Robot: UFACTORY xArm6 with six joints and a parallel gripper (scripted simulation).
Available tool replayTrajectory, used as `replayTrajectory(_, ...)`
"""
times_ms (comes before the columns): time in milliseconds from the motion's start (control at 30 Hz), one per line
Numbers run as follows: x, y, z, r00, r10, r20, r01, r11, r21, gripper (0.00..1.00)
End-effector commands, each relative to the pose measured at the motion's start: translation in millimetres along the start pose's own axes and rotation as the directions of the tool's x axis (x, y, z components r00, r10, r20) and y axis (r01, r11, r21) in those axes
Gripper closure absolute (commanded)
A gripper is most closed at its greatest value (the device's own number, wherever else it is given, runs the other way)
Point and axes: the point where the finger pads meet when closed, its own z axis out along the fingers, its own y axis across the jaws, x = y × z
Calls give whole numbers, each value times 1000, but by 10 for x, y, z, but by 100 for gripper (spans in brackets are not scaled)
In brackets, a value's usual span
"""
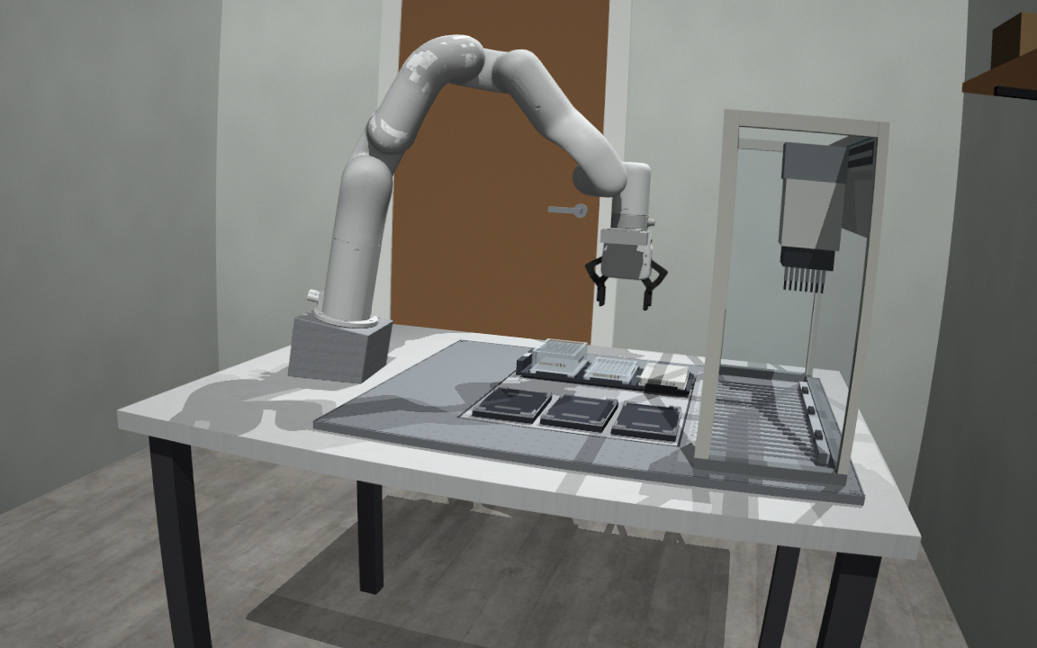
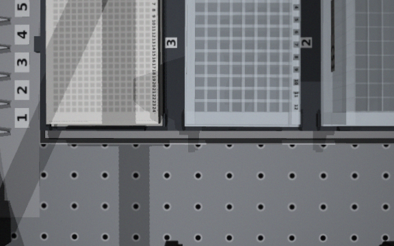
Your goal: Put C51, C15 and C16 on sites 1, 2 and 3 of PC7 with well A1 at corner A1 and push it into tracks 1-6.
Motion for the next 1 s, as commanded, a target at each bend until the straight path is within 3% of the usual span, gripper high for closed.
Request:
replayTrajectory(0, -8, -16, -23, 1000, 0, 3, 0, 1000, 5, 0)
replayTrajectory(33, 19, 26, -23, 999, -33, 2, 33, 999, 5, 18)
replayTrajectory(233, 183, 277, -21, 973, -231, 1, 231, 973, 5, 18)
replayTrajectory(467, 375, 571, -19, 893, -450, 0, 450, 893, 5, 18)
replayTrajectory(533, 375, 571, -19, 893, -450, 0, 450, 893, 5, 18)
replayTrajectory(967, 730, 1116, -16, 622, -783, -2, 783, 622, 4, 18)
